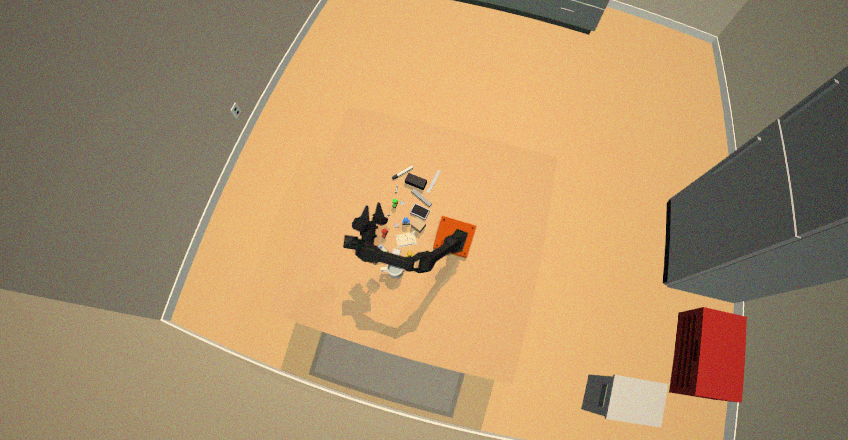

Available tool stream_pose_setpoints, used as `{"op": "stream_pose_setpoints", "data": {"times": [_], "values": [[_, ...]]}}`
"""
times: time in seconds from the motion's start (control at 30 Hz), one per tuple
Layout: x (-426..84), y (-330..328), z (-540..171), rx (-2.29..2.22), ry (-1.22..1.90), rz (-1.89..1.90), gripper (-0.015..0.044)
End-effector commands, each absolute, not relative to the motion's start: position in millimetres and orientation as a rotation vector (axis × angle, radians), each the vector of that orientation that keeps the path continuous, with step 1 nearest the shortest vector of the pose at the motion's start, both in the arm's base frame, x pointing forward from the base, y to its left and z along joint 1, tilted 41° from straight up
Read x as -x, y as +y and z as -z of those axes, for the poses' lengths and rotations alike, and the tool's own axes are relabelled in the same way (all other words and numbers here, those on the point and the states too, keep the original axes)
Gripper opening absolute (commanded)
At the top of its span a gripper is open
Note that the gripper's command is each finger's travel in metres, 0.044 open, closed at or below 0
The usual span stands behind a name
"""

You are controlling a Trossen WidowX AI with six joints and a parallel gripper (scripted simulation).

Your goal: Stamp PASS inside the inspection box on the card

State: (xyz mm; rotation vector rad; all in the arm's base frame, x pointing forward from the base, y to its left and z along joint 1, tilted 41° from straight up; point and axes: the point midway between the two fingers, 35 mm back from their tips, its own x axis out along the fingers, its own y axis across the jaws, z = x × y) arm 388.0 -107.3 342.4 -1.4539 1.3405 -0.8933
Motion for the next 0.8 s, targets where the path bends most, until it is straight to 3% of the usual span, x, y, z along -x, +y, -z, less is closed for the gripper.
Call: {"op": "stream_pose_setpoints", "data": {"times": [0.0, 0.2, 0.77], "values": [[-389, -108, -340, 1.45, 1.346, 0.883, 0.0374], [-409, -126, -252, 1.29, 1.5, 0.55, 0.0216], [-395, -104, -13, 0.251, 1.692, -0.369, 0.021]]}}
